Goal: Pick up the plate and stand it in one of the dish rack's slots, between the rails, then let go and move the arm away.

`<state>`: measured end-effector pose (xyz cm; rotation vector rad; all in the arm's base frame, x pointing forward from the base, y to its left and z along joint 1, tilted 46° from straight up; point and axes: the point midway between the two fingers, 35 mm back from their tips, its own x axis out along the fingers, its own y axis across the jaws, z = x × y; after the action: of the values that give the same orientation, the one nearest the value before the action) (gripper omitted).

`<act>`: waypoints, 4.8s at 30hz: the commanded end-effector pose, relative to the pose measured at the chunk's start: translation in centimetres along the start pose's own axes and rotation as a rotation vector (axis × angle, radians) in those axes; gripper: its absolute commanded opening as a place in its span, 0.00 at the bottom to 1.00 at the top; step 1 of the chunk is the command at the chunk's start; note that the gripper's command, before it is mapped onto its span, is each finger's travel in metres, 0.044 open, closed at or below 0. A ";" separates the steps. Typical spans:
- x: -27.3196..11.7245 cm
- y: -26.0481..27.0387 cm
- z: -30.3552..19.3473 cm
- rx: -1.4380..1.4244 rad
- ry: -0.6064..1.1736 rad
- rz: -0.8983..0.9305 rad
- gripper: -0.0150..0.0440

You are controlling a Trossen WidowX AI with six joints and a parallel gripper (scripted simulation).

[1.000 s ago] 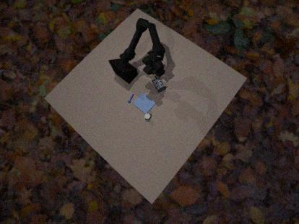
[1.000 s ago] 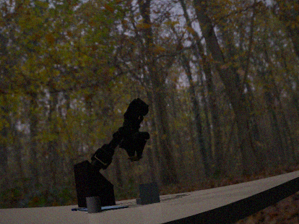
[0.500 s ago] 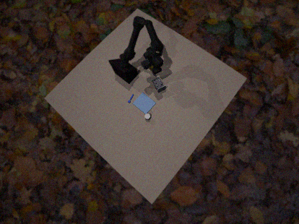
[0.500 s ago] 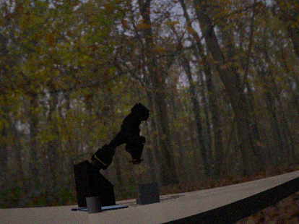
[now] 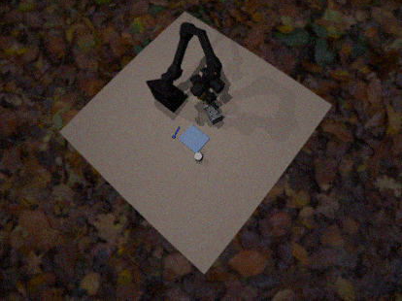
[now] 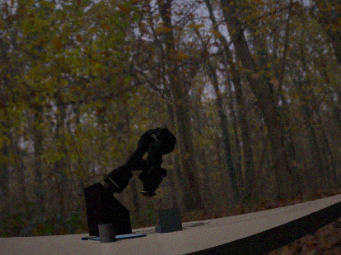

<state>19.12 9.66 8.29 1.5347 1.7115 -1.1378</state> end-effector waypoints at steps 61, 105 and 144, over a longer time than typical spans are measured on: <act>9.2 2.2 -1.9 -0.773 -0.929 0.675 0.25; 9.1 0.8 -5.8 -0.961 -0.931 1.121 0.25; 10.8 3.7 -5.8 -0.965 -0.927 1.121 0.25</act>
<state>21.53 20.06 1.06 0.8125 0.4000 -0.1980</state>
